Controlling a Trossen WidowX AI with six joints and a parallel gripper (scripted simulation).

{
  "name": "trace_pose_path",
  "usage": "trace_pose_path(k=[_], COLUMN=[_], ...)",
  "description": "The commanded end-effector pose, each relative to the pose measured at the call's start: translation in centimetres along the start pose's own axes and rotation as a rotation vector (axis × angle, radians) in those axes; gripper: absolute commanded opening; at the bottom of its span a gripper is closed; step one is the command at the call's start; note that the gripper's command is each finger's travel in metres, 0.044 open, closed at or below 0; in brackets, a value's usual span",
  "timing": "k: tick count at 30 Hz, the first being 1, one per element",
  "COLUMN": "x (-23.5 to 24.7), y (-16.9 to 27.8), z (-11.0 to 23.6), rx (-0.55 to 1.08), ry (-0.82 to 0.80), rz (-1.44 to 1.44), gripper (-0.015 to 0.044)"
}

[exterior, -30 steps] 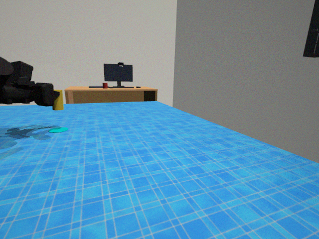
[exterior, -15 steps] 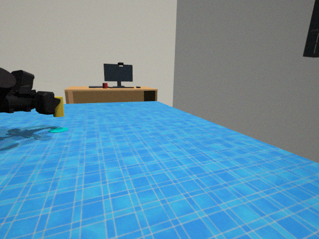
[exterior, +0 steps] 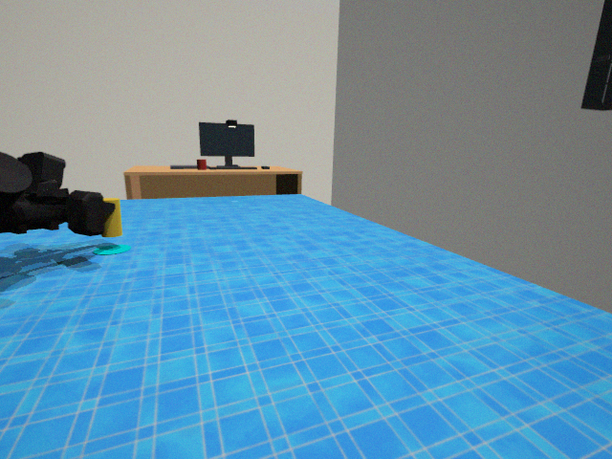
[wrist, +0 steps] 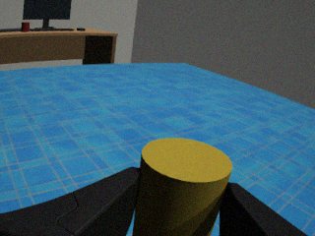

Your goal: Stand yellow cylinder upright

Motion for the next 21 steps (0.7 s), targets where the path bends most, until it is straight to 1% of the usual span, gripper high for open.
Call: trace_pose_path(k=[1, 12, 21], x=[0.0, -0.4, -0.4], y=[0.7, 2.5, 2.5], z=[-0.1, -0.1, -0.1], rx=[-0.004, 0.0, 0.001], ry=[-0.004, 0.0, 0.0], rz=[0.004, -0.002, -0.002], gripper=[0.0105, 0.0105, 0.0105])
Point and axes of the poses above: the point midway between the two fingers, 35 mm back from their tips, its own z axis back along the fingers, its own x axis across the jaws, y = z × x, the point moved 9 cm from there along z, back along the fingers, and after that the axes turned 13 degrees about -z, right-handed, at the moved point
